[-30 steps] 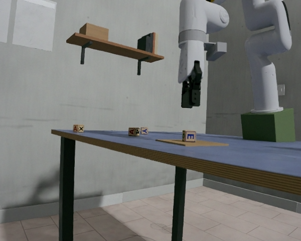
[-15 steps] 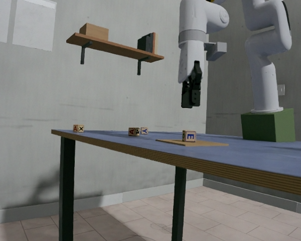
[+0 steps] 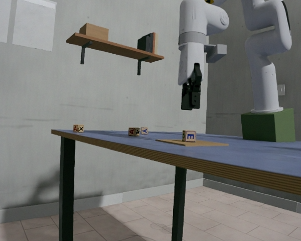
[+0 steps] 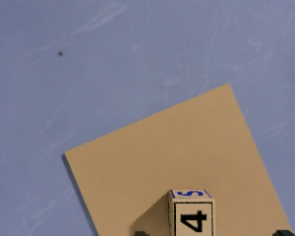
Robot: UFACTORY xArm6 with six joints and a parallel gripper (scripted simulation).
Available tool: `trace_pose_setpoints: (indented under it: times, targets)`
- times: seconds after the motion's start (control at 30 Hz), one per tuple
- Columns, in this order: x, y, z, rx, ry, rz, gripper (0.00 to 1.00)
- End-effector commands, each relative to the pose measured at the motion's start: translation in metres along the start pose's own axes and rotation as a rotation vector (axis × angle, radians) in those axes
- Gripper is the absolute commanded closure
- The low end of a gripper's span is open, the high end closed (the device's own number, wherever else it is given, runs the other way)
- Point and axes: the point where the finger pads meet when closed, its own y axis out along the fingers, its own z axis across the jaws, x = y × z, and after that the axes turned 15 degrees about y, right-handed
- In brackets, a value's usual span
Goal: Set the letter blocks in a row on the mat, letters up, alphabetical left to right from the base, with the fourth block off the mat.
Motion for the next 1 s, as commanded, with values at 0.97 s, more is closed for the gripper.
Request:
trace_pose_setpoints:
  times: [0.97]
  targets:
    - [0.0, 0.039, 0.002, 0.003, 0.0, -0.002, 0.31]
